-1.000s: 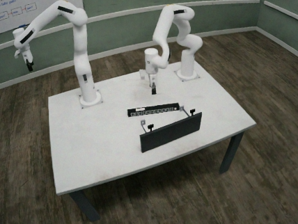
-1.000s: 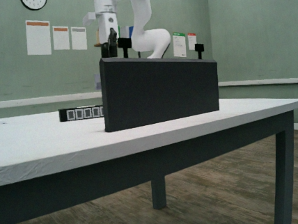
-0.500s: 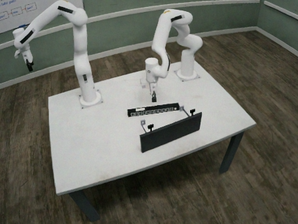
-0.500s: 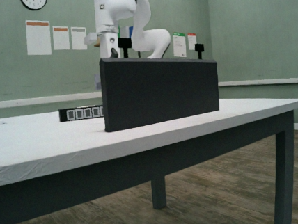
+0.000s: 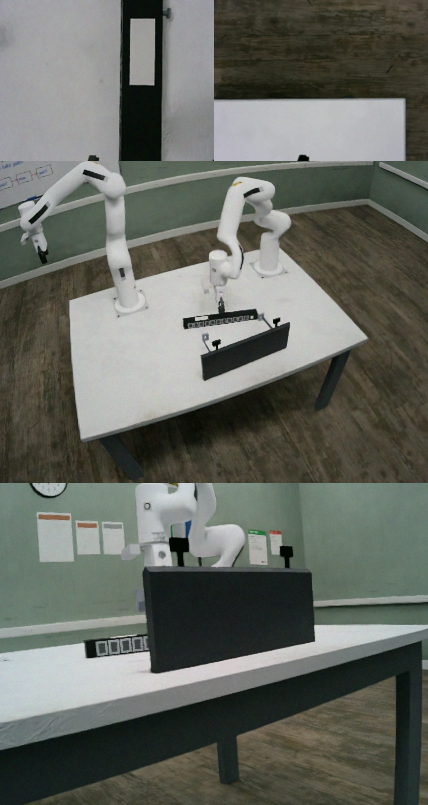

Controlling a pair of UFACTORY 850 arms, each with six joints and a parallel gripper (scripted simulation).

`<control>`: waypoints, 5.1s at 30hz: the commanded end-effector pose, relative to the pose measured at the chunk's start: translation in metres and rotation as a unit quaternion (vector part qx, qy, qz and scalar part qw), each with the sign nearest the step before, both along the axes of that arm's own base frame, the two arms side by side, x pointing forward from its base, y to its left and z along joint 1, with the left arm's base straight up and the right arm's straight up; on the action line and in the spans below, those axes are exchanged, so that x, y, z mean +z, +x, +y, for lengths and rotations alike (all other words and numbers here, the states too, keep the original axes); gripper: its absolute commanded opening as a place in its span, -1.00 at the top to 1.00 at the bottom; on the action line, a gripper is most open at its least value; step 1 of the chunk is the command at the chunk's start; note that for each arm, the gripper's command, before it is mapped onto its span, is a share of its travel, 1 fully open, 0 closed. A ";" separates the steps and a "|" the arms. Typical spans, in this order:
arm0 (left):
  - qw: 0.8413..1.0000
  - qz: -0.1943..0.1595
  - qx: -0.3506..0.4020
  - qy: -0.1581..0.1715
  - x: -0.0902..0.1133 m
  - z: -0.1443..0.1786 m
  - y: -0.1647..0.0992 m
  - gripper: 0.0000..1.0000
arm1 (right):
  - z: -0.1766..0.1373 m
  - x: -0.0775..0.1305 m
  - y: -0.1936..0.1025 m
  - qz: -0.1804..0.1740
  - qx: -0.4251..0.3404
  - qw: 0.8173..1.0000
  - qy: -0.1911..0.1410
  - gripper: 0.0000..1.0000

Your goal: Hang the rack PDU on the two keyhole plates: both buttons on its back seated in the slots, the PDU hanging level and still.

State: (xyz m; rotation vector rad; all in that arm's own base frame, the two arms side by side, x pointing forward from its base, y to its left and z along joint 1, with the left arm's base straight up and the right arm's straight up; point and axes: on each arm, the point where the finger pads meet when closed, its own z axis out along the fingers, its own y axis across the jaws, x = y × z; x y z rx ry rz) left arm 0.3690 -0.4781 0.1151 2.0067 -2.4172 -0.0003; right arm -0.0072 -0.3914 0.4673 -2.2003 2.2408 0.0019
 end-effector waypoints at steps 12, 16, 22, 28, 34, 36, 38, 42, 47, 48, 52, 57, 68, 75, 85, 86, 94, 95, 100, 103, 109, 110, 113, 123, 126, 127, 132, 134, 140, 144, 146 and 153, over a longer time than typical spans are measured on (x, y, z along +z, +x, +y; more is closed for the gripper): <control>1.000 -0.001 0.000 -0.001 -0.033 -0.001 0.001 -0.95 | 0.000 0.001 0.000 0.000 0.000 1.000 -0.001 -1.00; 1.000 -0.001 0.000 -0.001 -0.056 -0.001 0.001 -0.95 | 0.000 0.001 0.000 0.000 0.000 1.000 -0.001 -1.00; 1.000 -0.001 0.000 -0.001 -0.075 -0.001 0.001 -0.95 | 0.000 0.001 0.000 0.000 0.000 1.000 -0.001 -1.00; 1.000 -0.001 0.000 -0.001 -0.085 -0.001 0.001 -0.95 | 0.000 0.001 0.000 0.000 0.000 1.000 -0.001 -1.00; 1.000 -0.001 0.000 -0.001 -0.085 -0.001 0.001 -0.95 | 0.000 0.001 0.000 0.000 0.000 1.000 -0.001 -1.00; 1.000 -0.001 0.000 -0.001 -0.085 -0.001 0.001 -0.95 | 0.000 0.001 0.000 0.000 0.000 1.000 -0.001 -1.00; 1.000 -0.001 0.000 -0.001 -0.085 -0.001 0.001 -0.95 | 0.000 0.001 0.000 0.000 0.000 1.000 -0.001 -1.00; 1.000 -0.001 0.000 -0.001 -0.085 -0.001 0.001 1.00 | 0.000 0.001 0.000 0.000 0.000 1.000 -0.001 -1.00; 1.000 -0.001 0.000 -0.001 -0.085 -0.001 0.001 1.00 | 0.000 0.001 0.000 0.000 0.000 1.000 -0.001 -1.00; 1.000 -0.001 0.000 -0.001 -0.085 -0.001 0.001 1.00 | 0.000 0.001 0.000 0.000 0.000 1.000 -0.001 -1.00; 1.000 -0.001 0.000 -0.001 -0.085 -0.001 0.001 1.00 | 0.000 0.001 0.000 0.000 0.000 1.000 -0.001 -1.00; 1.000 -0.001 0.000 -0.001 -0.085 -0.001 0.001 1.00 | 0.000 0.001 0.000 0.000 0.000 1.000 -0.001 -1.00; 1.000 -0.001 0.000 -0.001 -0.085 -0.001 0.001 1.00 | 0.000 0.001 0.000 0.000 0.000 1.000 -0.001 -1.00; 1.000 -0.001 0.000 -0.001 -0.085 -0.001 0.001 1.00 | 0.000 0.001 0.000 0.000 0.000 1.000 -0.001 -1.00; 1.000 -0.001 0.000 -0.001 -0.079 -0.001 0.001 1.00 | 0.000 0.001 0.000 0.000 0.000 1.000 -0.001 -1.00; 1.000 -0.001 0.000 -0.001 -0.078 -0.001 0.001 1.00 | 0.000 0.001 0.000 0.000 0.000 1.000 -0.001 -1.00; 1.000 -0.001 0.000 -0.001 -0.064 -0.001 0.001 1.00 | 0.000 0.001 0.000 0.000 0.000 1.000 -0.001 -1.00; 1.000 -0.001 0.000 -0.001 -0.061 -0.001 0.001 1.00 | 0.000 0.001 0.000 0.000 0.000 1.000 -0.001 -1.00; 1.000 -0.001 0.000 -0.001 -0.045 -0.001 0.001 1.00 | 0.000 0.001 0.000 0.000 0.000 1.000 -0.001 -1.00; 1.000 -0.001 0.000 -0.001 -0.034 -0.001 0.001 1.00 | 0.000 0.001 0.000 0.000 0.000 1.000 -0.001 -1.00; 1.000 -0.001 0.000 -0.001 -0.019 -0.001 0.001 1.00 | 0.000 0.001 0.000 0.000 0.000 1.000 -0.001 -1.00; 1.000 -0.001 0.000 -0.001 -0.015 -0.001 0.001 1.00 | 0.000 0.001 0.000 0.000 0.000 1.000 -0.001 -1.00; 1.000 -0.001 0.000 -0.001 -0.005 -0.001 0.001 1.00 | 0.000 0.001 0.000 0.000 0.000 1.000 -0.001 -1.00; 1.000 -0.001 0.000 -0.001 0.015 -0.001 0.001 1.00 | 0.000 0.001 0.000 0.000 0.000 1.000 -0.001 -1.00; 1.000 -0.001 0.000 -0.001 0.019 -0.001 0.001 1.00 | 0.000 0.001 0.000 0.000 0.000 1.000 -0.001 -1.00; 1.000 -0.001 0.000 -0.001 0.020 -0.001 0.001 1.00 | 0.000 0.001 0.000 0.000 0.000 1.000 -0.001 -1.00; 1.000 -0.001 0.000 -0.001 0.022 -0.001 0.001 1.00 | 0.000 0.001 0.000 0.000 0.000 1.000 -0.001 -1.00; 1.000 -0.001 0.000 -0.001 0.022 -0.001 0.001 1.00 | 0.000 0.001 0.000 0.000 0.000 1.000 -0.001 -1.00; 1.000 -0.001 0.000 -0.001 0.022 -0.001 0.001 1.00 | 0.000 0.001 0.000 0.000 0.000 1.000 -0.001 -1.00; 1.000 -0.001 0.000 -0.001 0.022 -0.001 0.001 1.00 | 0.000 0.001 0.000 0.000 0.000 1.000 -0.001 -1.00; 1.000 -0.001 0.000 -0.001 0.022 -0.001 0.001 1.00 | 0.000 0.001 0.000 0.000 0.000 1.000 -0.001 -1.00; 1.000 -0.001 0.000 -0.001 0.022 -0.001 0.001 1.00 | 0.000 0.001 0.000 0.000 0.000 1.000 -0.001 -1.00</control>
